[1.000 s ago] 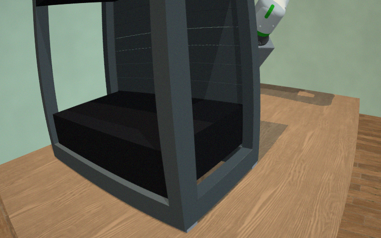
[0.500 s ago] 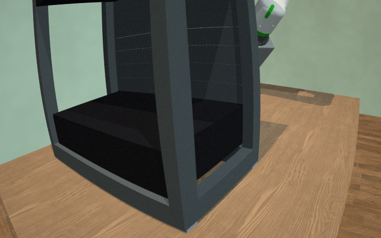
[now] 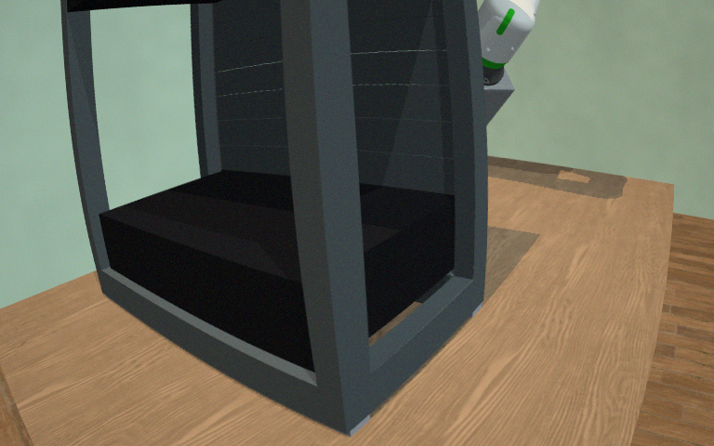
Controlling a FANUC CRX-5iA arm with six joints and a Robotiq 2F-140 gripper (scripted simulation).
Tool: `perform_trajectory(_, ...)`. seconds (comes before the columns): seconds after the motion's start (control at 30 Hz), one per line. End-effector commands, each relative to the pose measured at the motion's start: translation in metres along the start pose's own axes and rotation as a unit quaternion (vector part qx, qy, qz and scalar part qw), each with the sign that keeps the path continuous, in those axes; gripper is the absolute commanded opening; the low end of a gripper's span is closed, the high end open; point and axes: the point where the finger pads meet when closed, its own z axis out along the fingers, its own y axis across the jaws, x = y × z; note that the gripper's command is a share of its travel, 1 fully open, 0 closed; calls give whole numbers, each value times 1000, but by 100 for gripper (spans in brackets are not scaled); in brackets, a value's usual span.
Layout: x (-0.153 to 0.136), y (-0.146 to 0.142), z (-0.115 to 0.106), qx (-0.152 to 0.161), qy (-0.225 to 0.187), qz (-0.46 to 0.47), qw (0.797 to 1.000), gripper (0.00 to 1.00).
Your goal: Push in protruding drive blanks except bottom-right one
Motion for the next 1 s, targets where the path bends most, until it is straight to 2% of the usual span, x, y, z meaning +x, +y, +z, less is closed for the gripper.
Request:
perform_trajectory(0.0, 0, 0, 1, 0, 0, 0, 1000, 0)
perform_trajectory(0.97, 0, 1, 18, 0, 0, 0, 1000, 0)
